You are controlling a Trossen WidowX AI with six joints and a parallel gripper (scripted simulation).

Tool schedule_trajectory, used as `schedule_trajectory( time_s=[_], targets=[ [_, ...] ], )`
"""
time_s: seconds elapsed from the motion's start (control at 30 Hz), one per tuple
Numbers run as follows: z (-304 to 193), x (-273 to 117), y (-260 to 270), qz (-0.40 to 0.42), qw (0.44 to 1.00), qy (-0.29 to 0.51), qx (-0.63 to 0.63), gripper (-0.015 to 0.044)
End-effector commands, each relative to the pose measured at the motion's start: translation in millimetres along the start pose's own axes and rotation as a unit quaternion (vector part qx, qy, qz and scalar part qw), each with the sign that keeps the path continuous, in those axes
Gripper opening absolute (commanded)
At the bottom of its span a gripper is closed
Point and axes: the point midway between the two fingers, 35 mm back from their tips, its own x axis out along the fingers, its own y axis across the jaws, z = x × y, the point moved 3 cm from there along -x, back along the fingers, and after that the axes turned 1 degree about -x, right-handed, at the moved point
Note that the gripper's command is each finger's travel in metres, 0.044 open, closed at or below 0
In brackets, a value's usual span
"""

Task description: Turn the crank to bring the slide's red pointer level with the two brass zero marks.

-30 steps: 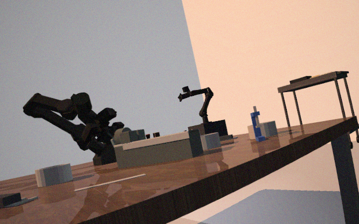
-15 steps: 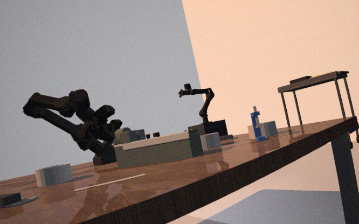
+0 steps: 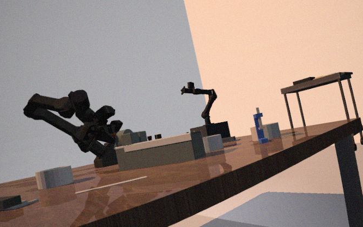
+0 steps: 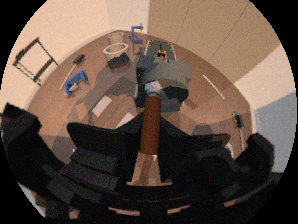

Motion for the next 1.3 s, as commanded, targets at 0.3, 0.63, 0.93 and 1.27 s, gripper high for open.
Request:
schedule_trajectory(
  time_s=[0.3,0.63,0.93,1.27],
  targets=[
    [3.4,-4.6,-8.9,-0.01,1.0,-0.006,0.002,0.0],
    [3.6,-4.9,-10.6,-0.01,1.0,-0.006,0.002,0.0],
    [3.6,-5.0,-11.9,-0.01,1.0,-0.006,0.002,0.0],
    [3.7,-5.1,-13.2,-0.01,1.0,-0.006,0.002,0.0]
  ],
)
